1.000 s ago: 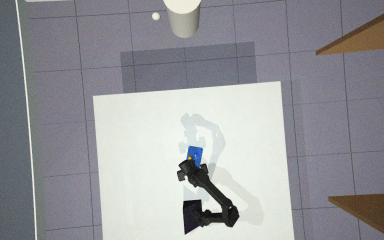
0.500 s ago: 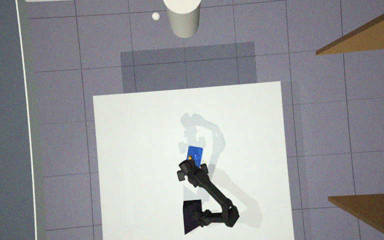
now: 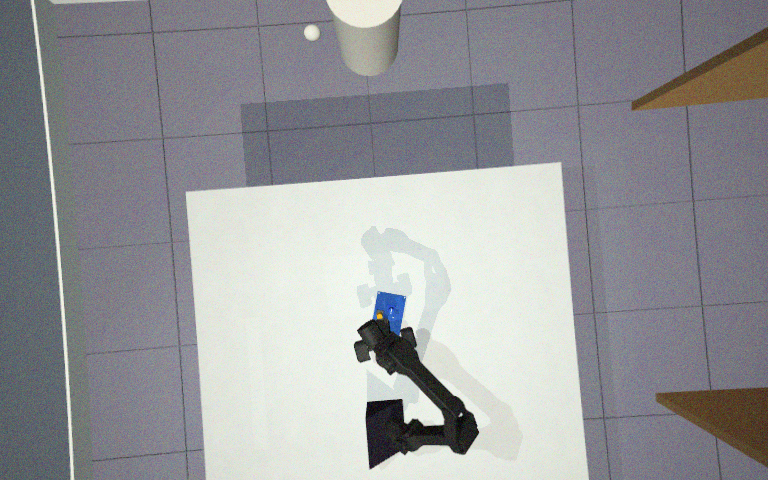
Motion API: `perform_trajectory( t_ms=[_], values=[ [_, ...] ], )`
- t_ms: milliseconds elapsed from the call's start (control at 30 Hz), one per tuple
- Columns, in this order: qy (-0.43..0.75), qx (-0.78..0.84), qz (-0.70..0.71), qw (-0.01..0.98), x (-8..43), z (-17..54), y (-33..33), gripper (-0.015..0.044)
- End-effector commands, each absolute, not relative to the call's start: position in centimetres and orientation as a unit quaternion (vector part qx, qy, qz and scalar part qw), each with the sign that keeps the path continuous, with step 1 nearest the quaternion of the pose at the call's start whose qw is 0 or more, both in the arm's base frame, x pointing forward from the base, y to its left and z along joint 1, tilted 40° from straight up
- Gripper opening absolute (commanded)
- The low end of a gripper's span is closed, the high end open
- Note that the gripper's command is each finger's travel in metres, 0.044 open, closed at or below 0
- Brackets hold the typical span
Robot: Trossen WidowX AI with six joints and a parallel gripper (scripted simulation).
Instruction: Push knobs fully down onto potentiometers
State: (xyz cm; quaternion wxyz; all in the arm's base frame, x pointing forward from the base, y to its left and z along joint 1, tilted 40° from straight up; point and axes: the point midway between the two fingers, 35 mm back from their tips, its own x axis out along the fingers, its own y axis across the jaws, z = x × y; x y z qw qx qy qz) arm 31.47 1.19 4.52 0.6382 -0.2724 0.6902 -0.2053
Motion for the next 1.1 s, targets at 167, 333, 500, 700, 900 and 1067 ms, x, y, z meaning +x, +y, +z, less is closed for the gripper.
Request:
perform_trajectory(
  t_ms=[167,333,500,700,900,1067],
  values=[
    [0.69,-0.272,-0.207,0.638,31.6,4.3,0.9,0.0],
    [0.69,-0.272,-0.207,0.638,31.6,4.3,0.9,0.0],
    [0.69,-0.272,-0.207,0.638,31.6,4.3,0.9,0.0],
    [0.69,-0.272,-0.207,0.638,31.6,4.3,0.9,0.0],
    [0.69,-0.272,-0.207,0.638,31.6,4.8,1.3,0.0],
    [0.69,-0.272,-0.207,0.638,31.6,5.4,1.8,0.0]
  ],
)
